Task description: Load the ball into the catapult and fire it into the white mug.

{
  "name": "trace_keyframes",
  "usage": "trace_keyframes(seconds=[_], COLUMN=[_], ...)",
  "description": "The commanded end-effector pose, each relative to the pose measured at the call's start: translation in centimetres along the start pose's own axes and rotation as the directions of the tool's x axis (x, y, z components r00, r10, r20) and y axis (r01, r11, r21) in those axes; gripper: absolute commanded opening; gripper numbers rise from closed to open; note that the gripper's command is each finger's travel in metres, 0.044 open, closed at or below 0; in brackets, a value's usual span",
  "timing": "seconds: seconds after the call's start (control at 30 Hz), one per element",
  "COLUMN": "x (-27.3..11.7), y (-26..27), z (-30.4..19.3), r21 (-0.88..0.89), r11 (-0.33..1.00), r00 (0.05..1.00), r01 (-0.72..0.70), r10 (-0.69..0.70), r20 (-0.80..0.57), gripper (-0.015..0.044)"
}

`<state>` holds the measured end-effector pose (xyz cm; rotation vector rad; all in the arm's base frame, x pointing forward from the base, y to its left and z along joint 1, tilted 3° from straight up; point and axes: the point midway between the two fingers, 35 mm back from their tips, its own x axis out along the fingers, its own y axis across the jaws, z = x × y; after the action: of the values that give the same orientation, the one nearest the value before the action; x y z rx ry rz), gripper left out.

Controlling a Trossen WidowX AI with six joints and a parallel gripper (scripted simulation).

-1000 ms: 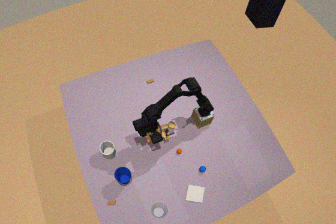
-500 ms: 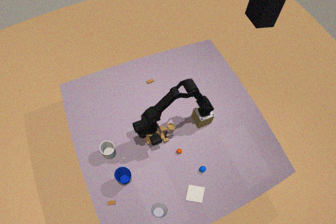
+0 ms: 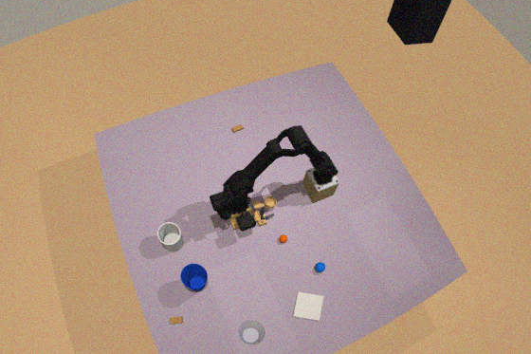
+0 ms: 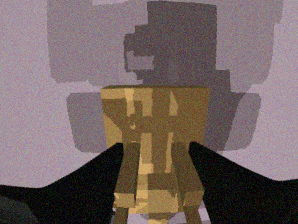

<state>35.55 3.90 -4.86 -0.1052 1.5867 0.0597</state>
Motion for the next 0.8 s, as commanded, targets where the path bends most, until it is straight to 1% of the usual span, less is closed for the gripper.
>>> trace_keyframes(seconds=[0.0, 0.4, 0.47, 0.53, 0.6, 0.67, 0.73, 0.77], x=[-0.1, -0.1, -1.1, -4.1, -7.6, -9.8, -10.1, -8.4], y=[0.0, 0.0, 0.0, 0.0, 0.0, 0.0, 0.0, 0.0], z=[0.0, 0.0, 0.2, 0.4, 0.3, 0.1, 0.0, 0.2], r21=[0.0, 0.0, 0.0, 0.0, 0.0, 0.0, 0.0, -0.006], r11=[1.0, 1.0, 1.0, 1.0, 1.0, 1.0, 1.0, 1.0], r00=[1.0, 1.0, 1.0, 1.0, 1.0, 1.0, 1.0, 1.0], r01=[0.0, 0.0, 0.0, 0.0, -0.001, -0.001, -0.001, 0.0], r10=[0.0, 0.0, 0.0, 0.0, 0.001, 0.001, 0.001, 0.0], r20=[0.002, 0.002, 0.002, 0.002, 0.001, 0.001, 0.001, 0.001], gripper=[0.0026, 0.0341, 0.0394, 0.044, 0.044, 0.044, 0.044, 0.044])
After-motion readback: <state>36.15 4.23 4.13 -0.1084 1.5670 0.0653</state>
